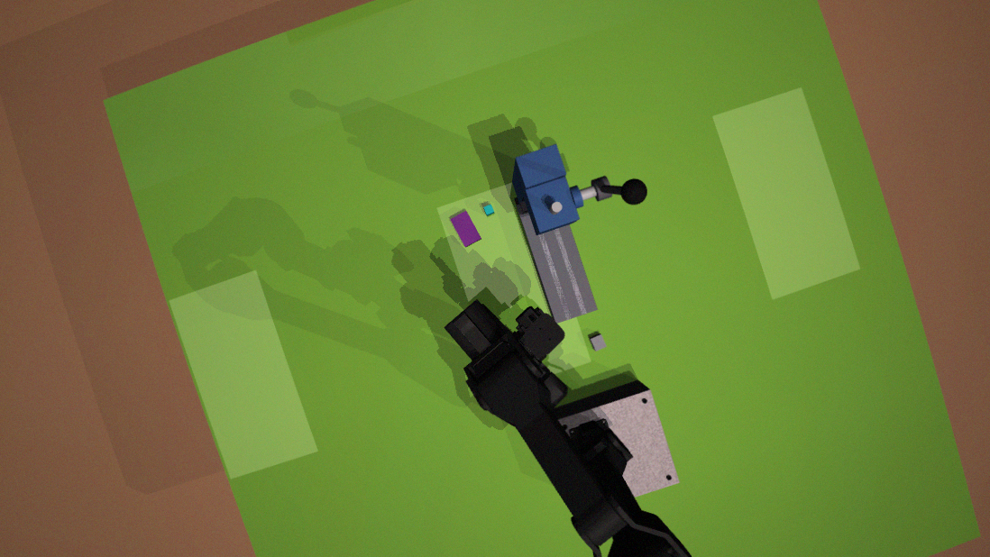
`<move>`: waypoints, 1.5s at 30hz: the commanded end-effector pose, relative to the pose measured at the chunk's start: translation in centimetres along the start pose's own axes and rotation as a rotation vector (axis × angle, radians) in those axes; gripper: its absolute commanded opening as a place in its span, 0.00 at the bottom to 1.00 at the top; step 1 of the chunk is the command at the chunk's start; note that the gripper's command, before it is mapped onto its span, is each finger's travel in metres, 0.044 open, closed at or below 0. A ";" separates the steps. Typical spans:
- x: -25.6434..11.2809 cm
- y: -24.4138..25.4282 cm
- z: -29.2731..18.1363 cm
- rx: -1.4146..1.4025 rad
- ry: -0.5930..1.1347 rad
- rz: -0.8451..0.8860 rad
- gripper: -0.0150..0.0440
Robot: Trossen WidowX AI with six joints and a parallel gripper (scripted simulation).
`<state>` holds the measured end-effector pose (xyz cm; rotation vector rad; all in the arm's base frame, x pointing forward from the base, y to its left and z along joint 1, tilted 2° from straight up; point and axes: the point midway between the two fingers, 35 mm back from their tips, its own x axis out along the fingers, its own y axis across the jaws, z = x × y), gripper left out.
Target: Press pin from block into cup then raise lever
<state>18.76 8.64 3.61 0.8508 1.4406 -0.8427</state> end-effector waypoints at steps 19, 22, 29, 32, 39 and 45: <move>-4.3 -0.2 4.3 -0.004 -0.005 0.019 0.25; -4.6 -0.4 5.4 -0.003 -0.007 0.018 0.25; -5.4 -1.2 7.9 -0.002 -0.010 0.015 0.25; -5.7 -1.7 9.0 -0.002 -0.011 0.014 0.25; -6.5 -3.0 11.4 -0.001 -0.013 0.010 0.25; -7.1 -4.4 13.3 0.000 -0.013 0.006 0.25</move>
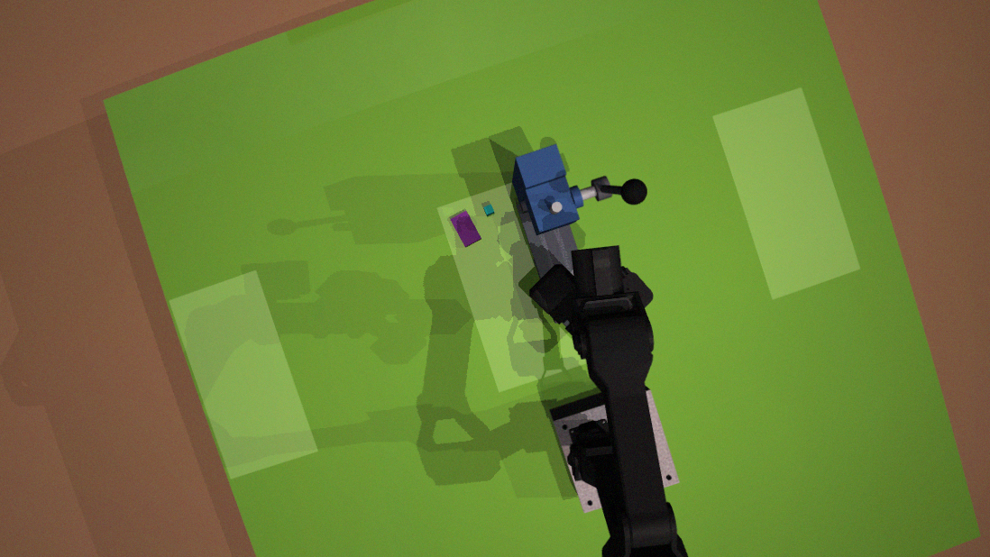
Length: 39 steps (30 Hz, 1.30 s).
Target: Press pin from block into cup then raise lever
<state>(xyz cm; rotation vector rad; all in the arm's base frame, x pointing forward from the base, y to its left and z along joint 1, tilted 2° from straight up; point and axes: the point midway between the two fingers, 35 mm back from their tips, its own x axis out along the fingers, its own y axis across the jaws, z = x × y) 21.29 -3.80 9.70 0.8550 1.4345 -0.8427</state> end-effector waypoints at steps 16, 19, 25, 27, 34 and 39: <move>-0.8 -1.1 1.8 0.335 -0.006 0.009 0.25; -0.8 -1.1 1.8 0.436 -0.004 0.012 0.25; -0.8 -1.1 1.8 0.460 -0.004 0.012 0.25; -0.8 -1.1 1.8 0.460 -0.004 0.012 0.25; 2.7 1.0 2.0 0.460 -0.003 0.014 0.25; 5.5 2.3 1.8 0.460 -0.003 0.015 0.25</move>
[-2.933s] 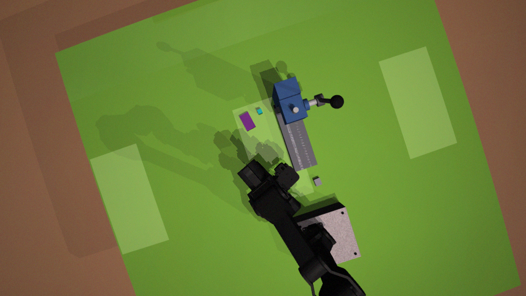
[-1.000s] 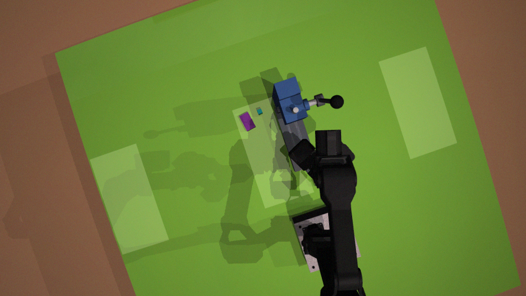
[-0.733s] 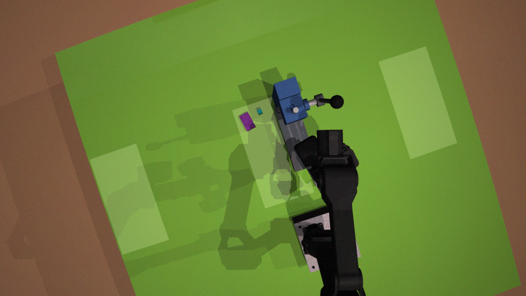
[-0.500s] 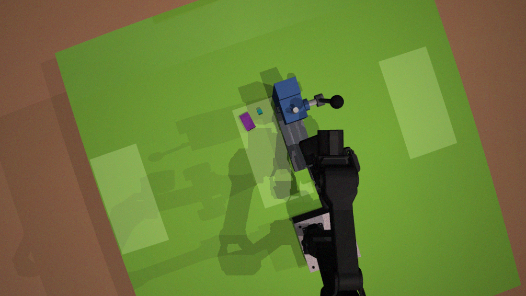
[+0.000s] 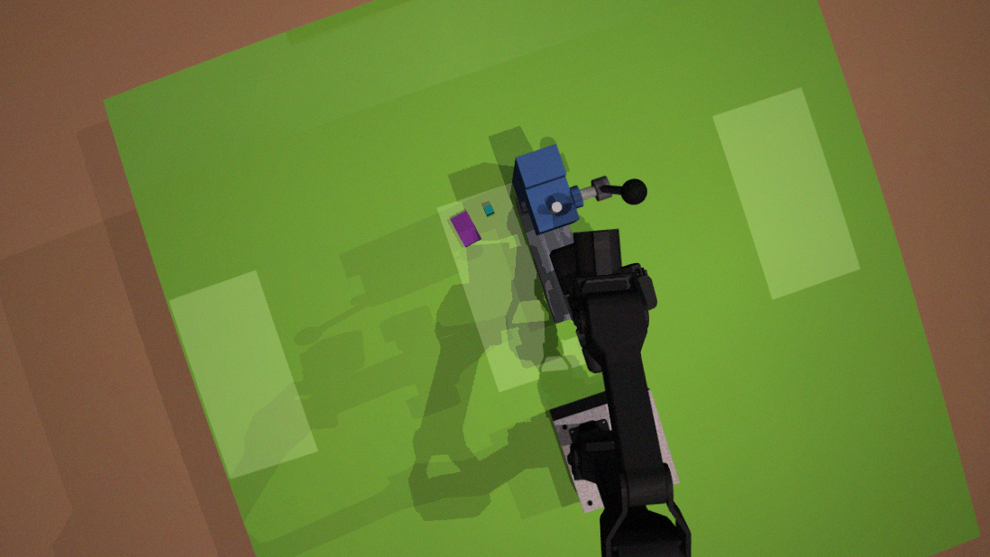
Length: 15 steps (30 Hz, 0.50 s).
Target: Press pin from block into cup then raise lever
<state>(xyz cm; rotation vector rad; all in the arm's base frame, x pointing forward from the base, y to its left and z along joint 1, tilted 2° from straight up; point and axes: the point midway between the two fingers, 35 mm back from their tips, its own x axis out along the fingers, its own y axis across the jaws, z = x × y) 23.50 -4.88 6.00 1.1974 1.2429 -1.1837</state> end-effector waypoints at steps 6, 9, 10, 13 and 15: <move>2.2 0.6 -0.7 0.005 0.006 -0.002 0.25; 3.2 0.7 -0.7 0.005 0.006 -0.002 0.25; 3.6 0.7 -0.7 0.005 0.006 -0.002 0.25; 4.8 0.6 -0.7 0.005 0.006 -0.002 0.25; 4.9 0.6 -0.7 0.005 0.006 -0.002 0.25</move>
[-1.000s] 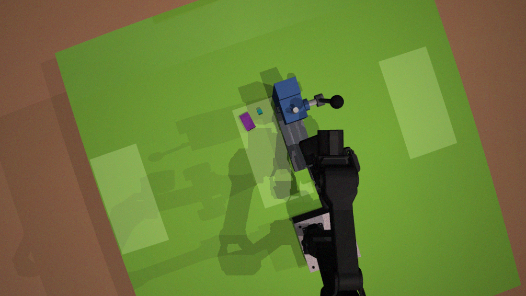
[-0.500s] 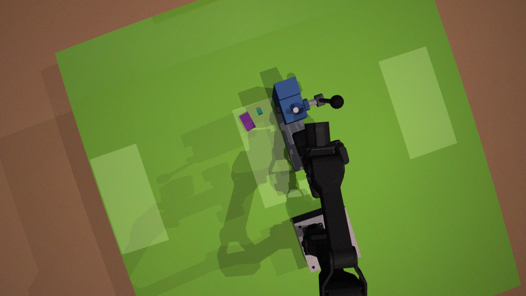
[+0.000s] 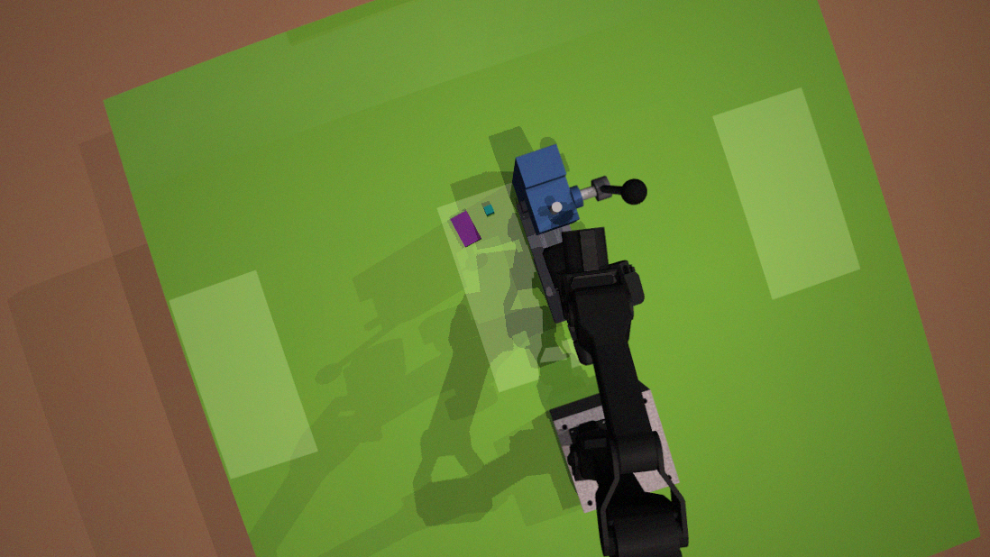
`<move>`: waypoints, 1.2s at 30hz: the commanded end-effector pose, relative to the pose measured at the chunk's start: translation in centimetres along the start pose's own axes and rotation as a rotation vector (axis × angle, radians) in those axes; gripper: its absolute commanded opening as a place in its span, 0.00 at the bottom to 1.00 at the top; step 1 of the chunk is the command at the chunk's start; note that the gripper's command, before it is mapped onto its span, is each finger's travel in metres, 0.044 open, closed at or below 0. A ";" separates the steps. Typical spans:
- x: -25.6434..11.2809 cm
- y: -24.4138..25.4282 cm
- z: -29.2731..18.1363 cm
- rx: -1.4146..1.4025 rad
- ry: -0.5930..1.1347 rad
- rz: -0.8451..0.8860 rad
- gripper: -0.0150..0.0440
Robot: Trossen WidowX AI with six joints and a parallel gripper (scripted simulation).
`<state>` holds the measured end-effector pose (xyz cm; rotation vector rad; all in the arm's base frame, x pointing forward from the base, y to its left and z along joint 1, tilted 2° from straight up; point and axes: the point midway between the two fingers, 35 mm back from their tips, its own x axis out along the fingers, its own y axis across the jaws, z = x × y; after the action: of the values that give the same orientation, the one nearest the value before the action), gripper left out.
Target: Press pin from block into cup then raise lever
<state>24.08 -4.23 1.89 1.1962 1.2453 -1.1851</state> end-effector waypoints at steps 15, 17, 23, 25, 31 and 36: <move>2.5 0.0 -0.1 0.005 0.006 0.001 0.25; 2.8 0.0 -0.1 0.005 0.006 0.001 0.25; 2.2 0.0 0.0 0.000 0.000 0.001 0.48; 2.2 0.0 0.0 0.000 0.000 0.001 0.57; 2.2 0.0 0.0 0.000 0.000 0.001 0.83; 0.1 0.1 0.0 0.003 0.003 0.001 1.00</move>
<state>23.82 -4.12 -0.15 1.1929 1.2555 -1.1937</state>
